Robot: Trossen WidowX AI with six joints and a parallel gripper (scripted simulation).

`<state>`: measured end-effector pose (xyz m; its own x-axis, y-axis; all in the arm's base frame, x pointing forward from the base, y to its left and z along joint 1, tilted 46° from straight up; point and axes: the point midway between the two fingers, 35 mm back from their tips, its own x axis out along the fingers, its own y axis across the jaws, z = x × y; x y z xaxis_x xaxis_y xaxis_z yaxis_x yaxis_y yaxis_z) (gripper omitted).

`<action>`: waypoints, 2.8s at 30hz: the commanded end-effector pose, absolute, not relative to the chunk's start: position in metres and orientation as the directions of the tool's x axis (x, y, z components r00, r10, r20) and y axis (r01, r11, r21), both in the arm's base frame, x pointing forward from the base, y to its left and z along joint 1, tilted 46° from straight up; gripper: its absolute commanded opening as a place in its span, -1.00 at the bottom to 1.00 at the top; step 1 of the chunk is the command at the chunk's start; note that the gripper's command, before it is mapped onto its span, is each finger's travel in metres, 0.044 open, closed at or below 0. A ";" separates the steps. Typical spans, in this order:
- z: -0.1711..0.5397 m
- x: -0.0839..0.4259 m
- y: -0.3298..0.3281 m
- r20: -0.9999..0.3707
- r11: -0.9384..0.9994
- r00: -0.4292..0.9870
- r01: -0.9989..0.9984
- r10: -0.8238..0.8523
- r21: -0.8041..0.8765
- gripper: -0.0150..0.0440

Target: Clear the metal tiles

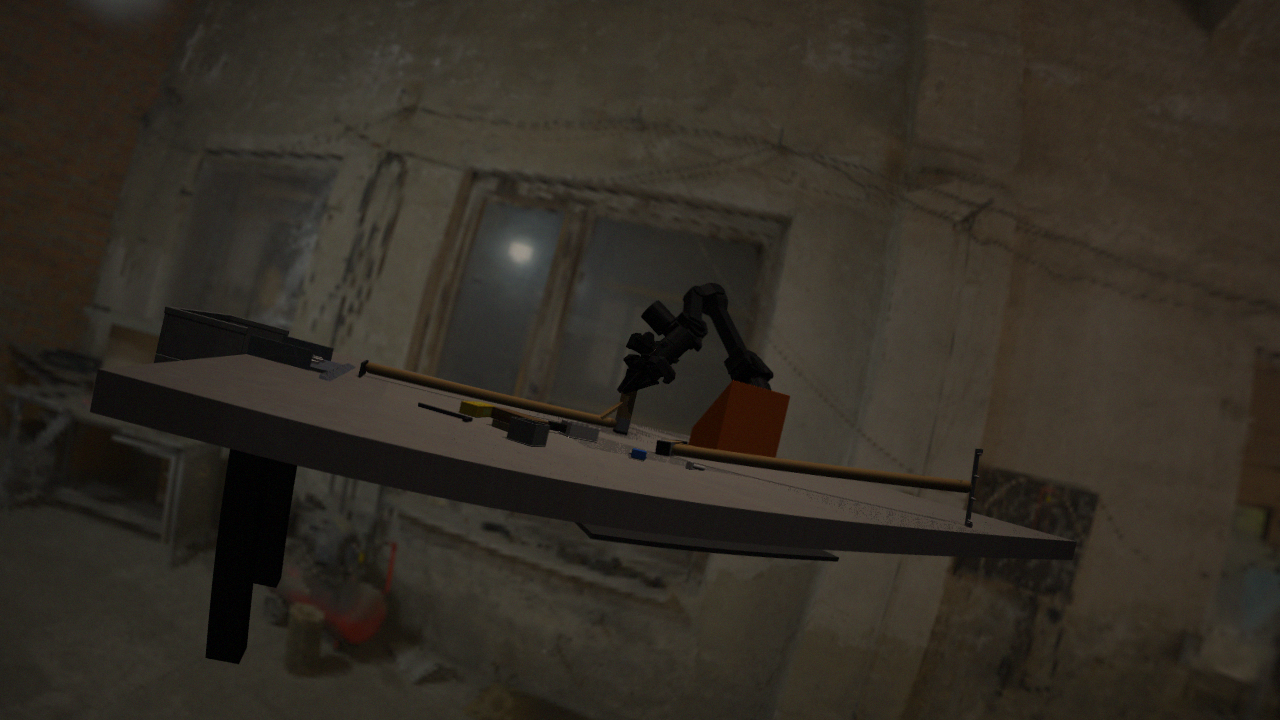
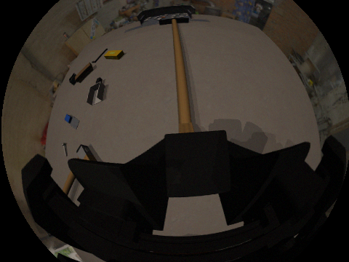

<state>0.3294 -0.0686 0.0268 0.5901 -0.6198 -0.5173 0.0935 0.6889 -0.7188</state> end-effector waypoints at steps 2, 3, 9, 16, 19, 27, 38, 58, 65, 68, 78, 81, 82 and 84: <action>0.029 0.341 -0.068 -0.516 0.691 0.597 0.093 -0.615 -0.717 -0.49; 0.029 0.343 -0.069 -0.515 0.691 0.597 0.093 -0.615 -0.717 -0.49; 0.029 0.353 -0.070 -0.514 0.690 0.597 0.095 -0.616 -0.717 -0.49; 0.029 0.364 -0.071 -0.512 0.689 0.598 0.098 -0.617 -0.718 -0.49; 0.029 0.369 -0.071 -0.511 0.689 0.598 0.099 -0.618 -0.718 -0.49; 0.027 0.379 -0.071 -0.509 0.689 0.599 0.101 -0.619 -0.718 -0.49; 0.031 0.396 -0.075 -0.508 0.688 0.599 0.102 -0.619 -0.718 -0.49; 0.037 0.425 -0.081 -0.507 0.688 0.600 0.103 -0.619 -0.718 -0.49; 0.038 0.437 -0.082 -0.506 0.688 0.600 0.103 -0.619 -0.718 -0.49; 0.039 0.442 -0.082 -0.506 0.688 0.600 0.104 -0.619 -0.718 -0.49; 0.040 0.458 -0.083 -0.506 0.688 0.601 0.104 -0.619 -0.718 -0.49; 0.041 0.463 -0.083 -0.506 0.688 0.601 0.104 -0.619 -0.718 -0.49; 0.041 0.464 -0.083 -0.506 0.688 0.601 0.104 -0.619 -0.718 -0.49; 0.041 0.467 -0.084 -0.505 0.688 0.601 0.105 -0.619 -0.718 -0.49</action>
<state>0.4595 -0.0844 0.0392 0.5946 -0.6242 -0.5068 0.1072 0.6862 -0.7194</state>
